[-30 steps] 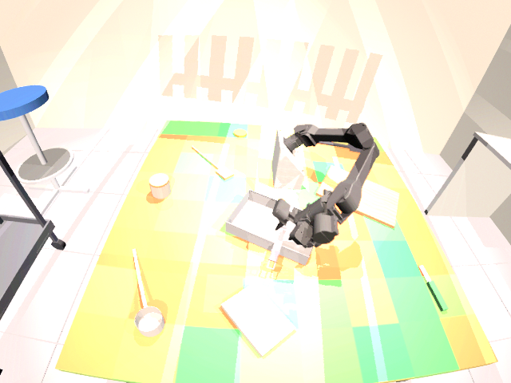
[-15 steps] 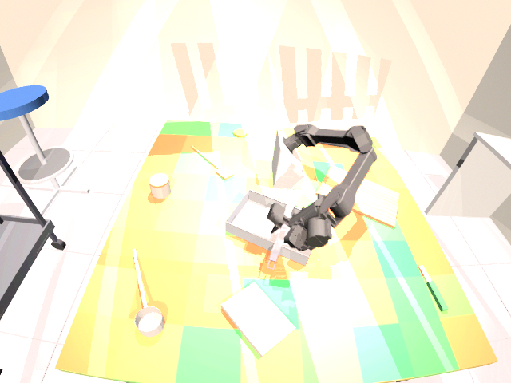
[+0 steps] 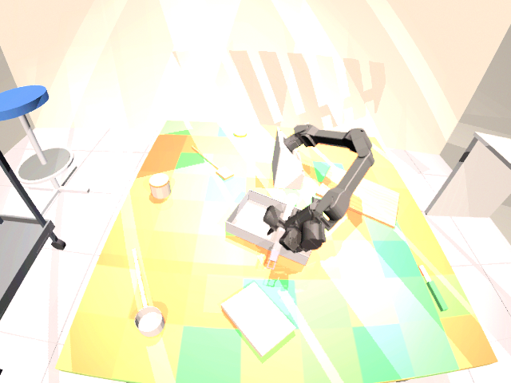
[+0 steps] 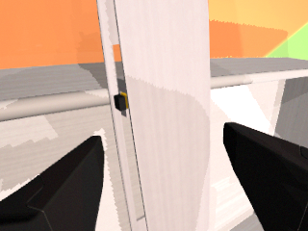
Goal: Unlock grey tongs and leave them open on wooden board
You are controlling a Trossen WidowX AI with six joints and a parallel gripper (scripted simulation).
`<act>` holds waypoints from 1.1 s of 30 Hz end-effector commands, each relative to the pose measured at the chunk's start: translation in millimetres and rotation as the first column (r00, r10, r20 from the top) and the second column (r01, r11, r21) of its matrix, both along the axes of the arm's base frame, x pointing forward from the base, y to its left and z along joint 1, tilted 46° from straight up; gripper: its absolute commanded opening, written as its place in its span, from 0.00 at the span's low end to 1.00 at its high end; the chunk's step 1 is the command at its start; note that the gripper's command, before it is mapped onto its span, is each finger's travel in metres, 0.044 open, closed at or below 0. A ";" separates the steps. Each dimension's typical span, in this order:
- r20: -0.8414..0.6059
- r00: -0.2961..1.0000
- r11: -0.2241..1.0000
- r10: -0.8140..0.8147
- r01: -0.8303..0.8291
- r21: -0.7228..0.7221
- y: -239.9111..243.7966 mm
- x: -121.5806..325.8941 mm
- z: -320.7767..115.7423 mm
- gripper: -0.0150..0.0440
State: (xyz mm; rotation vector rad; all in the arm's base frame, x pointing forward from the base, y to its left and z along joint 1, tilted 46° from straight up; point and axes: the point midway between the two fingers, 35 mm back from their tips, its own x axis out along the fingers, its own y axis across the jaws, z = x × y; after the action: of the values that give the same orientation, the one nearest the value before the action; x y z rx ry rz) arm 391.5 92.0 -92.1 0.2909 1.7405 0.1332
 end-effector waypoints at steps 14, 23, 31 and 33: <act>0.000 1.000 1.000 0.000 0.000 0.000 0.0 0.0 0.0 0.34; -0.001 1.000 1.000 0.000 0.000 -0.001 -12.0 2.9 11.4 0.00; -0.006 1.000 1.000 0.000 0.000 0.000 -55.1 7.3 52.9 0.00; -0.006 1.000 1.000 0.000 0.000 0.000 -55.1 7.3 52.9 0.00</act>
State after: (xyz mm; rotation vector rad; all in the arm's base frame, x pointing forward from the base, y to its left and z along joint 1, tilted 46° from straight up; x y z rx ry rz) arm 402.9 34.2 -38.1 0.3093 1.7271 0.1215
